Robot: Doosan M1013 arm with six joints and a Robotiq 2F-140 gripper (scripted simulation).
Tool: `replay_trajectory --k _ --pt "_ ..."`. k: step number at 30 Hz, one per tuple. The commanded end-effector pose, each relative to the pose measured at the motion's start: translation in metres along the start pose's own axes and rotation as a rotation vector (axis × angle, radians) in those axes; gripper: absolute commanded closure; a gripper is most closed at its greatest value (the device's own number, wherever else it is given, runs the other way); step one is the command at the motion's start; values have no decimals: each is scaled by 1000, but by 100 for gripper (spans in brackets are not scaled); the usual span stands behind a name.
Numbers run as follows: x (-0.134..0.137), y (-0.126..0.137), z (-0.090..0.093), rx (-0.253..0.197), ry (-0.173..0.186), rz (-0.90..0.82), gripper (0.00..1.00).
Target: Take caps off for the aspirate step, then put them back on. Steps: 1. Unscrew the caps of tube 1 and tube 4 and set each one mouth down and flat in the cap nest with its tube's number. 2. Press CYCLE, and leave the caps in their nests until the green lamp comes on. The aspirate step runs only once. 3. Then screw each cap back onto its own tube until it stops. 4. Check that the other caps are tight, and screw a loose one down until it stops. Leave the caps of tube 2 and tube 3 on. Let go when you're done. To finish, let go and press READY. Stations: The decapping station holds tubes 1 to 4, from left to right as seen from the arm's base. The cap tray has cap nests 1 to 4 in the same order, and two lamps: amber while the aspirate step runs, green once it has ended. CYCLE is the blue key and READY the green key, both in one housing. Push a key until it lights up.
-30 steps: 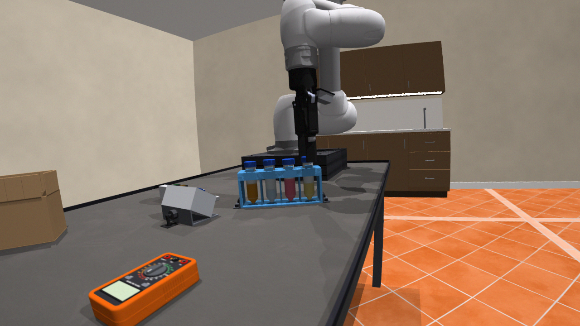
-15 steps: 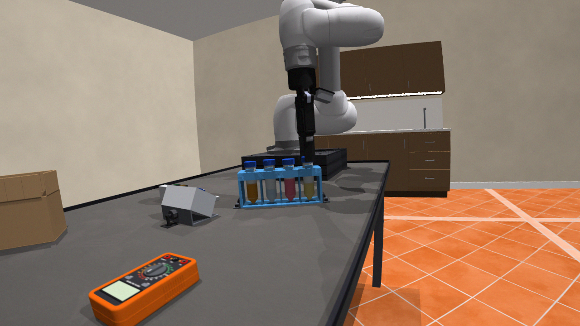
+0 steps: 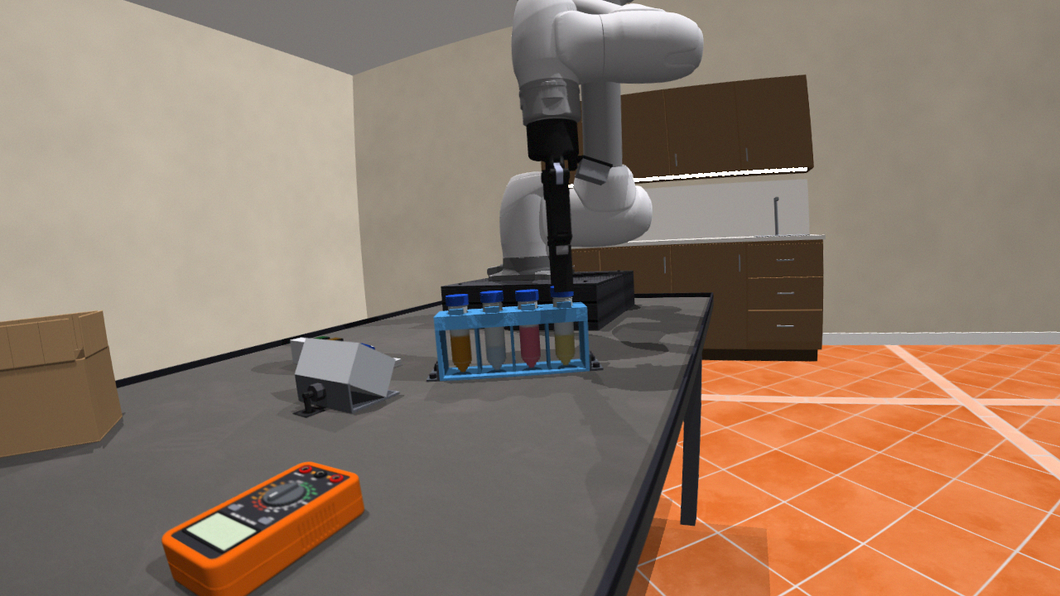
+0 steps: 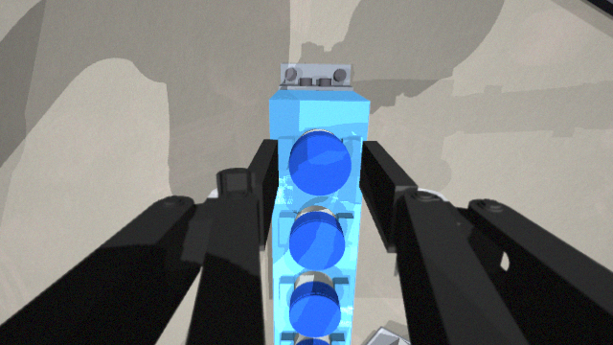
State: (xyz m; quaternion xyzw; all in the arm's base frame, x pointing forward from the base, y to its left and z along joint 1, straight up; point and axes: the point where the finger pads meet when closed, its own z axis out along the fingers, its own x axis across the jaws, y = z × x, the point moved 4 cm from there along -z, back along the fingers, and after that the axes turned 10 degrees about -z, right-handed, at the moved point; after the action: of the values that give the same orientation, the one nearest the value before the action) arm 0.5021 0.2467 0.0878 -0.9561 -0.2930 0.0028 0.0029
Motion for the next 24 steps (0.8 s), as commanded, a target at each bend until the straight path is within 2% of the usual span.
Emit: replay_trajectory --k 1,14,24 --pt "0 0 -1 0 1 0 70" --pt "0 0 -1 0 1 0 70" --pt "0 0 -25 0 1 0 70"
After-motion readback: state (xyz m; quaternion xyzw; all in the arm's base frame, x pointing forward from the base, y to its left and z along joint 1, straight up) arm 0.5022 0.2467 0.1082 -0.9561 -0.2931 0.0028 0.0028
